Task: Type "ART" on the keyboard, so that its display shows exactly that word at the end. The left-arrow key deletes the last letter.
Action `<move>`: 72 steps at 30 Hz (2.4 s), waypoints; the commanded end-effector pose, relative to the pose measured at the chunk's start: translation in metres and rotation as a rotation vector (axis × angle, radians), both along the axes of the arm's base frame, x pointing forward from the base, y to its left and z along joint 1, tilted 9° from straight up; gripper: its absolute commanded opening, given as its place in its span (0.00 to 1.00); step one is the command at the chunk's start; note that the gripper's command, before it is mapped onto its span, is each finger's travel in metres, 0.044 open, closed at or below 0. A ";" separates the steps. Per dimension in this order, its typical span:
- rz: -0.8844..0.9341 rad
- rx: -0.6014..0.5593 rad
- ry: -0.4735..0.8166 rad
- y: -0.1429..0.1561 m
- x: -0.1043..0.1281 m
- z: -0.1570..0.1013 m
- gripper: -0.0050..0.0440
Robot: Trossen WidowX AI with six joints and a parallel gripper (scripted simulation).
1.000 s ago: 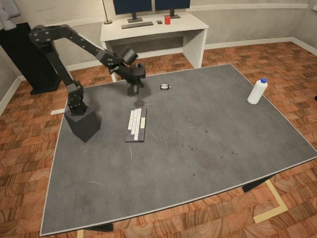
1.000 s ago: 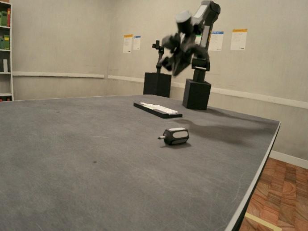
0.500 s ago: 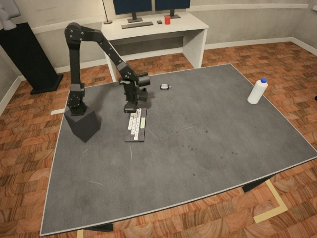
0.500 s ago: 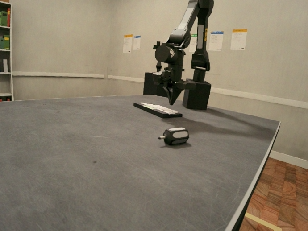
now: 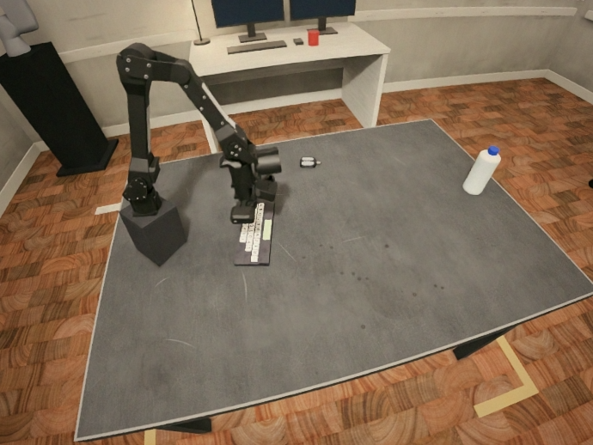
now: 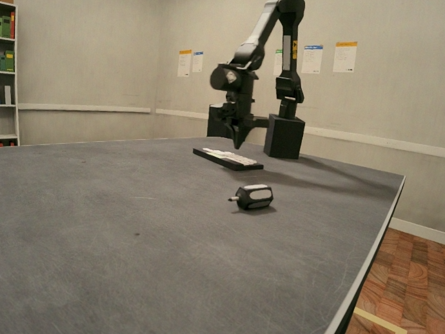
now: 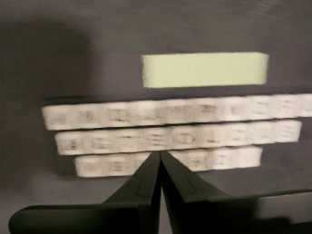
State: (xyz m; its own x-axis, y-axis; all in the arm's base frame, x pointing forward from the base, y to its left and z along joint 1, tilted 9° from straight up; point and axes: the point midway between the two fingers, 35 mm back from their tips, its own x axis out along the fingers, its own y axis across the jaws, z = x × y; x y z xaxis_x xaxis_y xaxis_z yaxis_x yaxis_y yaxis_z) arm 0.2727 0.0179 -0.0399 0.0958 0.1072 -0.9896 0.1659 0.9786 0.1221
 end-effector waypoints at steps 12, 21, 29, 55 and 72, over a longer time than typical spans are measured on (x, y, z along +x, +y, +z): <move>0.007 0.008 -0.037 -0.022 0.003 0.006 0.00; 0.006 0.006 -0.023 -0.088 -0.008 -0.007 0.00; 0.005 0.001 -0.025 -0.089 -0.010 -0.006 0.00; 0.004 0.001 -0.039 -0.004 -0.022 0.005 0.00; 0.004 0.006 -0.019 0.029 -0.014 0.006 0.00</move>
